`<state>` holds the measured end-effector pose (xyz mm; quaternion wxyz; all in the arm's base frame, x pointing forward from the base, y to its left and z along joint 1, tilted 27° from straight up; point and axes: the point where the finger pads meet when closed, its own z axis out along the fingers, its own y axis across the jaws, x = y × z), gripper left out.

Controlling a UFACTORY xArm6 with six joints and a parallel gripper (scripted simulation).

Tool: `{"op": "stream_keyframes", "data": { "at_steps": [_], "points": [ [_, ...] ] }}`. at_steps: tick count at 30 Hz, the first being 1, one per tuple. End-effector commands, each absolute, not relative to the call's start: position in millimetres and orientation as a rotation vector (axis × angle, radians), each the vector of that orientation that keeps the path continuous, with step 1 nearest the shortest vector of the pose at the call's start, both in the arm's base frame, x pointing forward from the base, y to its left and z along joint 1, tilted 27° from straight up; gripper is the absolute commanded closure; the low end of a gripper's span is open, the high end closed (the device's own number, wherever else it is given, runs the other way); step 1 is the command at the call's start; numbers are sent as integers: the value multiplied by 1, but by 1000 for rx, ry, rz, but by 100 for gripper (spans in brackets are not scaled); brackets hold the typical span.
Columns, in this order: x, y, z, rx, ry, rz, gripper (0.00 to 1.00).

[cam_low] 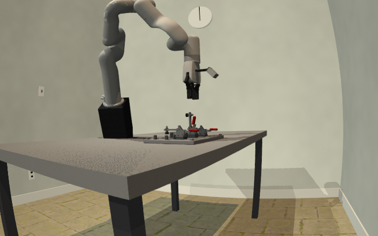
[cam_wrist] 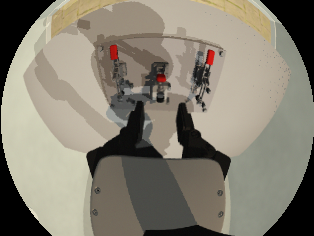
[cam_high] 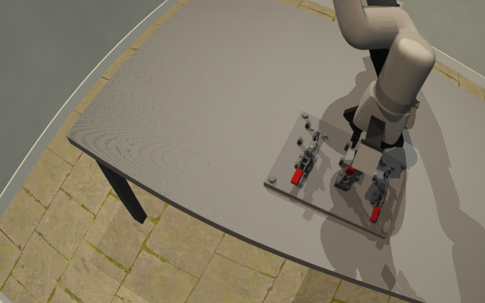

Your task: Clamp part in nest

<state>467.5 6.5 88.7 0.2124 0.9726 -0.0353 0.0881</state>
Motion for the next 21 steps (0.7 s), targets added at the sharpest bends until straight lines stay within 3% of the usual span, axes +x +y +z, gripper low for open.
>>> {"op": "stream_keyframes", "data": {
  "at_steps": [1, 21],
  "points": [
    [471, 2, 80, 2701, -98, 249, 53],
    [480, -22, 28, 2701, -98, 249, 53]
  ]
}}
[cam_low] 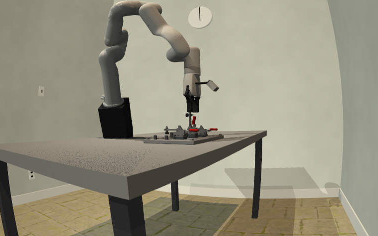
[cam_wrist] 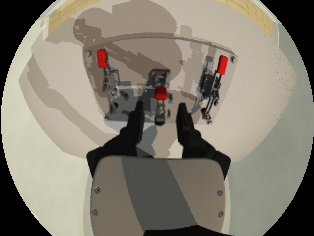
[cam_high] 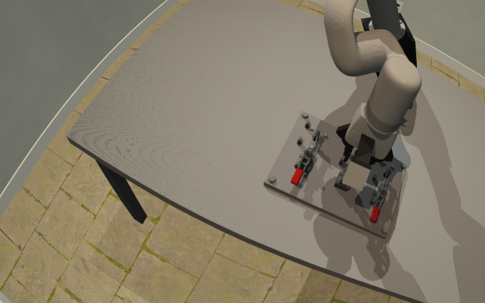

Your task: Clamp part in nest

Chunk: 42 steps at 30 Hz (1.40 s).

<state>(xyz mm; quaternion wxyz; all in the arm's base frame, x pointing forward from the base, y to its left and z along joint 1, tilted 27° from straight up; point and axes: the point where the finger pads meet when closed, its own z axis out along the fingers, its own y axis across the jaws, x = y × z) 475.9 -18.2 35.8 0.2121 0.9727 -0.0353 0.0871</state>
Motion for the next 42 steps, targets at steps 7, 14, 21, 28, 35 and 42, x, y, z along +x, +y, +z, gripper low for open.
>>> {"op": "stream_keyframes", "data": {
  "at_steps": [7, 14, 21, 28, 35, 42],
  "points": [
    [481, -25, 22, 2701, -98, 250, 53],
    [481, -26, 19, 2701, -98, 249, 53],
    [481, -26, 19, 2701, -98, 249, 53],
    [481, -26, 19, 2701, -98, 249, 53],
    [481, -26, 19, 2701, -98, 250, 53],
    [481, -26, 19, 2701, -98, 250, 53]
  ]
}}
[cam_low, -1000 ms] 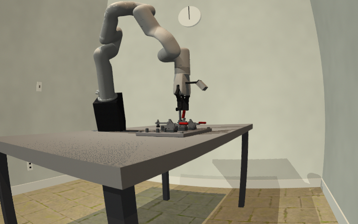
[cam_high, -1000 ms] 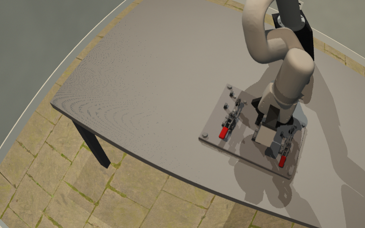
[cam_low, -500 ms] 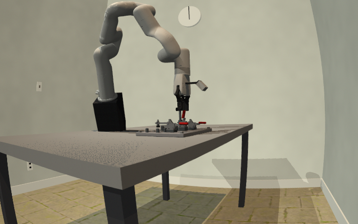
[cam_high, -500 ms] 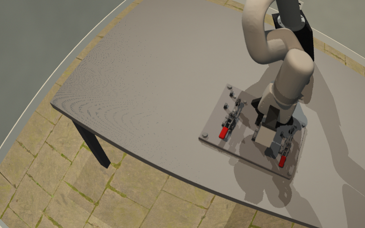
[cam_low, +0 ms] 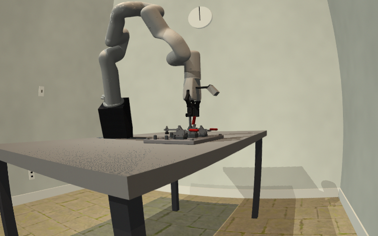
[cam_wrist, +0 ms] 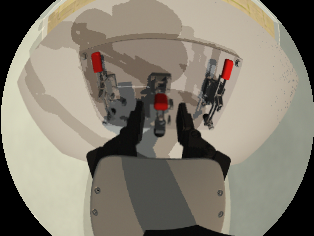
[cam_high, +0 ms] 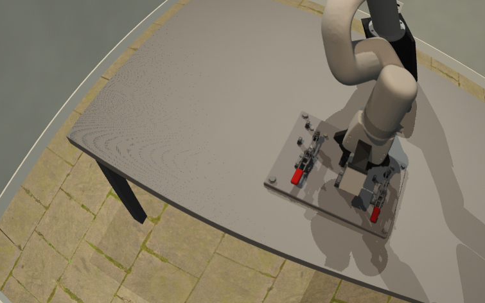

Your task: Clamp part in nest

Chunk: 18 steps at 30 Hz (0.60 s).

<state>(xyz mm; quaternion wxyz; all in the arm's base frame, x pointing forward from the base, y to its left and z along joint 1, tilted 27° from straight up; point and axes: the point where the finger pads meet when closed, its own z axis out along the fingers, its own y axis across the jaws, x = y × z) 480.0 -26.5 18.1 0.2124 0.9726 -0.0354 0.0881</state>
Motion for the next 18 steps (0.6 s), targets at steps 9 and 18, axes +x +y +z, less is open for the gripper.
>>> {"op": "stream_keyframes", "data": {
  "at_steps": [9, 18],
  "points": [
    [485, -33, 4, 2701, -98, 250, 53],
    [488, -40, -10, 2701, -98, 250, 53]
  ]
}}
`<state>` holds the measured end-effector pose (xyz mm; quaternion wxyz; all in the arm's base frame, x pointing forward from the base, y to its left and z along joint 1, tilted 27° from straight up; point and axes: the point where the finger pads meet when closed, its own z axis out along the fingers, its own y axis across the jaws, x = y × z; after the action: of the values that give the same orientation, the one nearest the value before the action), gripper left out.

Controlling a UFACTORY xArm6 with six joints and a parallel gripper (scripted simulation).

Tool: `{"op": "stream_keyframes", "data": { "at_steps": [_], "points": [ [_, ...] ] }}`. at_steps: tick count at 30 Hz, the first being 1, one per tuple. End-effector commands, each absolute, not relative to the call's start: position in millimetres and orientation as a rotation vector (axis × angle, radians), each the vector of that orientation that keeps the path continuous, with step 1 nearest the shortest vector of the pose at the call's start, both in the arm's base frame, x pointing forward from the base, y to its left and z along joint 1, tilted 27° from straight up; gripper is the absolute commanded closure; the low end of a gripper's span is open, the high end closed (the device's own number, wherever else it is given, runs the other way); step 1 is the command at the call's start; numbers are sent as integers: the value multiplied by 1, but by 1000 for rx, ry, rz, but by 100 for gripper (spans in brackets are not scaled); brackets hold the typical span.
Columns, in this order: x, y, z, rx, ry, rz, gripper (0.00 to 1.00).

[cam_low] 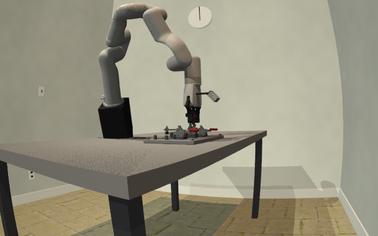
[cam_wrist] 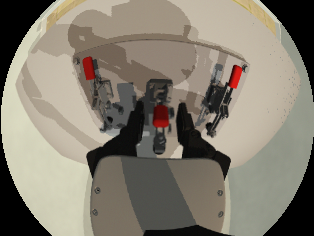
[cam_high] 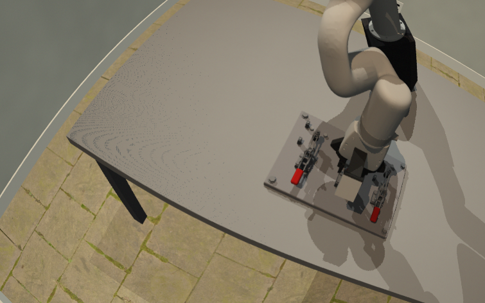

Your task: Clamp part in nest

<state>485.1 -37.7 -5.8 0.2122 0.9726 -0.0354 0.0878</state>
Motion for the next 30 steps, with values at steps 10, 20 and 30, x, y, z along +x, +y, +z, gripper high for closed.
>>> {"op": "stream_keyframes", "data": {
  "at_steps": [10, 20, 30],
  "points": [
    [488, -41, -12, 2701, -98, 250, 53],
    [488, -41, -12, 2701, -98, 250, 100],
    [488, -41, -12, 2701, -98, 250, 100]
  ]
}}
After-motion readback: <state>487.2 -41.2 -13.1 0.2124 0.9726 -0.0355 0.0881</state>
